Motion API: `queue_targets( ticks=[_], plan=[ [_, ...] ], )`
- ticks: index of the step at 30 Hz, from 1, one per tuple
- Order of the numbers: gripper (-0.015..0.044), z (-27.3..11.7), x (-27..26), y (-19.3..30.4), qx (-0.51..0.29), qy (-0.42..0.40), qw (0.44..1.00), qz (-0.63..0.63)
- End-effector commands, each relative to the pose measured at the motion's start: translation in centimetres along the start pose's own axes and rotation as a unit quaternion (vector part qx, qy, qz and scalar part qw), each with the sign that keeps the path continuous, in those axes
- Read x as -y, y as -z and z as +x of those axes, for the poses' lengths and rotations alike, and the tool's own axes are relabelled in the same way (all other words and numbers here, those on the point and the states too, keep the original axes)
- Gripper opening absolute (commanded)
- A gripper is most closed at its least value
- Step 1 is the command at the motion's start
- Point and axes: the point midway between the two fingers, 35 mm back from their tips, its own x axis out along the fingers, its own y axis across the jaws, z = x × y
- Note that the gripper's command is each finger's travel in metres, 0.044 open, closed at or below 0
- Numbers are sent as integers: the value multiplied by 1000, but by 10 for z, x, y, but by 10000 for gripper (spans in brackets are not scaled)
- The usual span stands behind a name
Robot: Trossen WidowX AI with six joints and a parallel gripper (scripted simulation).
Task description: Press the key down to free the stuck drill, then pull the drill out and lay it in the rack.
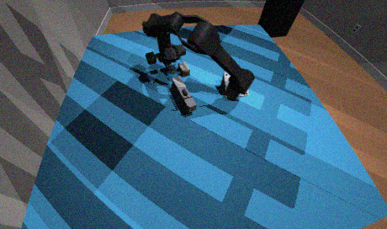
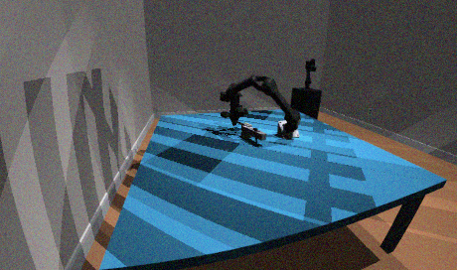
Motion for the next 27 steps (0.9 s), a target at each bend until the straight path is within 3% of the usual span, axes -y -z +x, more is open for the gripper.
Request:
queue_targets(
  ticks=[1, 27],
  plan=[
    [0, -3, 0, 0, -1, -1, 1000, -2],
    [0, -18, 0, 0, -2, -1, 1000, -1]
  ],
)
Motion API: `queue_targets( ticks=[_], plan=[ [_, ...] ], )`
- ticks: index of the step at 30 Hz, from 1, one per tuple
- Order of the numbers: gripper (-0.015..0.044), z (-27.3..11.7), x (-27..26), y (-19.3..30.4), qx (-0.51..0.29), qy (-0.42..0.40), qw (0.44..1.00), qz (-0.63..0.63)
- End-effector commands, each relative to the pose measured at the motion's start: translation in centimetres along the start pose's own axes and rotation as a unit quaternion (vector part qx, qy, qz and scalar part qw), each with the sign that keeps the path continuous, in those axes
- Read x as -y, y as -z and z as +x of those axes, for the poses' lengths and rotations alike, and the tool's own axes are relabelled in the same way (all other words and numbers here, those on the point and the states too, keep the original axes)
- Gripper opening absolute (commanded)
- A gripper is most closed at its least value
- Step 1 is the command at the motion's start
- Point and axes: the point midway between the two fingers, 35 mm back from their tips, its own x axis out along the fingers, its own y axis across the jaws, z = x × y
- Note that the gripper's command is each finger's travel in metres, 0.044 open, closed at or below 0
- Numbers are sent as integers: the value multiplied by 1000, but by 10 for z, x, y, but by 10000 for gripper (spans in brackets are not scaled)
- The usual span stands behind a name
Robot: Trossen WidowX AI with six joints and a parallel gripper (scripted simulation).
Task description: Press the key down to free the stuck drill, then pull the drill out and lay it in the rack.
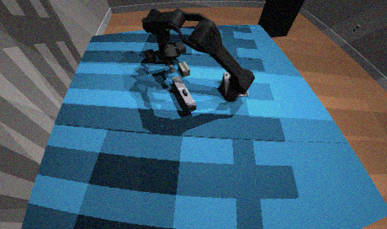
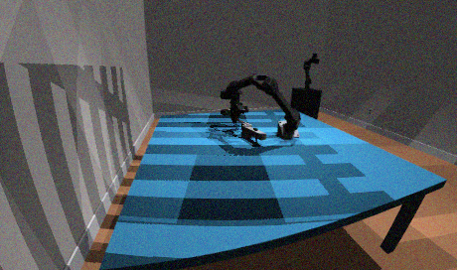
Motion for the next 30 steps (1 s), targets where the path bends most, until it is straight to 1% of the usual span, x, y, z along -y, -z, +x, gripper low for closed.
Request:
queue_targets(
  ticks=[1, 12, 30],
  plan=[
    [0, -3, 0, 1, -2, 0, 1000, -2],
    [0, -8, -1, 1, -2, -1, 1000, -2],
    [0, -7, -34, 6, -2, -1, 1000, -1]
  ],
)
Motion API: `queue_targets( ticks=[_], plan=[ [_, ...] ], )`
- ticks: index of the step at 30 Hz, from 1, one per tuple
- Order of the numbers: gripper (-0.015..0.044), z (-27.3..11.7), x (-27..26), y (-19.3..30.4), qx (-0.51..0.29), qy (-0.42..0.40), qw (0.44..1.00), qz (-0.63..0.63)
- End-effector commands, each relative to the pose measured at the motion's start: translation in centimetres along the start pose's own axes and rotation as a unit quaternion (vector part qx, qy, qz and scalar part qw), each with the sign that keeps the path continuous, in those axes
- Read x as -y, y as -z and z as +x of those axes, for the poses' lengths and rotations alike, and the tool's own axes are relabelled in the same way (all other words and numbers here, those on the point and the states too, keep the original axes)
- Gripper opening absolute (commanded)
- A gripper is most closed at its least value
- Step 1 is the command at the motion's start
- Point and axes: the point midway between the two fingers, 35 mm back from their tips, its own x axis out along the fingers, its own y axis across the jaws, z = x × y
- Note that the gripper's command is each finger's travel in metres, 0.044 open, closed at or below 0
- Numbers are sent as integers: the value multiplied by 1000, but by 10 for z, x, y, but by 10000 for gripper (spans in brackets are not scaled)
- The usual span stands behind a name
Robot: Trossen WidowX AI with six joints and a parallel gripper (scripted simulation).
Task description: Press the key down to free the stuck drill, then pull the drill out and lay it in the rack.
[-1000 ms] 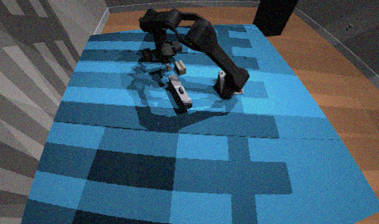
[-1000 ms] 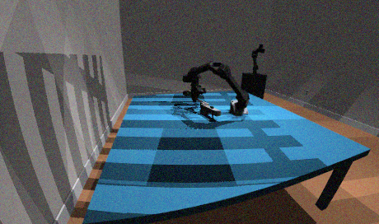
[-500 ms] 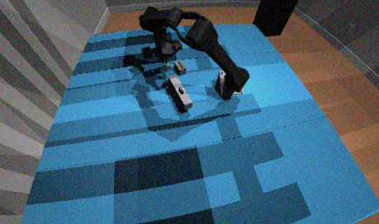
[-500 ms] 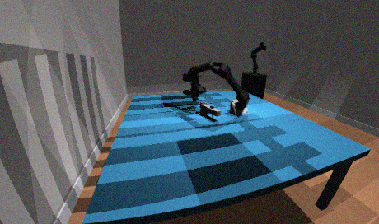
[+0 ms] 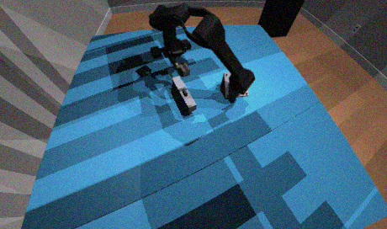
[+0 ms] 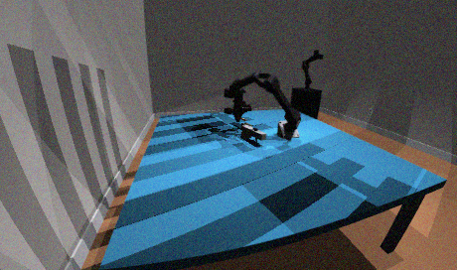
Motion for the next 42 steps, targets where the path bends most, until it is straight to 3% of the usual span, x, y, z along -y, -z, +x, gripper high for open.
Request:
queue_targets(
  ticks=[1, 24, 42],
  plan=[
    [0, -1, -7, 2, -2, 0, 1000, -1],
    [0, -5, -47, 11, -3, -1, 1000, 0],
    [0, 24, -48, 11, -2, -1, 1000, -1]
  ],
)
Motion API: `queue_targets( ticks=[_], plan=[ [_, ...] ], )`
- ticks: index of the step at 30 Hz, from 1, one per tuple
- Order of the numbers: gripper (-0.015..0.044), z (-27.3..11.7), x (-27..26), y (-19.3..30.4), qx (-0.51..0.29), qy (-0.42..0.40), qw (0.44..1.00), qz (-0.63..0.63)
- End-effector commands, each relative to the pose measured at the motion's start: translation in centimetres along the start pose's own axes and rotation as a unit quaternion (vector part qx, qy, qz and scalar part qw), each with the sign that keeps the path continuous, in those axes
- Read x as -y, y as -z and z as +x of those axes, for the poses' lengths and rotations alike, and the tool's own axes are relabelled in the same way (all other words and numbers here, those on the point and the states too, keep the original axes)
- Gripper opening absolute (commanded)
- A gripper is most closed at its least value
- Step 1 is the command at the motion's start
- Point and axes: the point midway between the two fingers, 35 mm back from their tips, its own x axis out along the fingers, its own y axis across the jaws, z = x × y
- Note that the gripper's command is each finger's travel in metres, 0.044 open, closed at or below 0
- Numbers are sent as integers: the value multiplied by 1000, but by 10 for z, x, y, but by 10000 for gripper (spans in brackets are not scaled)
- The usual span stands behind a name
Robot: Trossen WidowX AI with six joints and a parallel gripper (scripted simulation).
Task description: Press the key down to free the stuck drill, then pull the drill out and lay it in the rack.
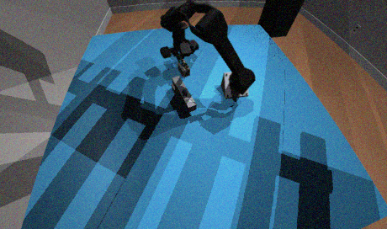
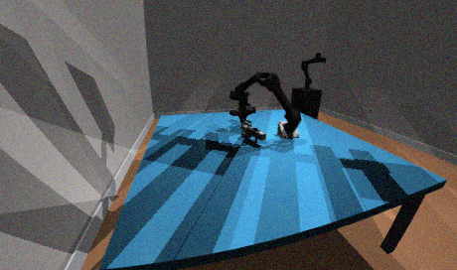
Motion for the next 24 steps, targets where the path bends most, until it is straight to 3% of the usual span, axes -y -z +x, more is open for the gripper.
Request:
queue_targets(
  ticks=[1, 17, 24],
  plan=[
    [0, 4, 0, 0, 0, 2, 1000, 1],
    [0, 26, 1, 0, 1, 2, 1000, 1],
    [184, 22, 1, 0, 0, 2, 1000, 0]
  ],
)
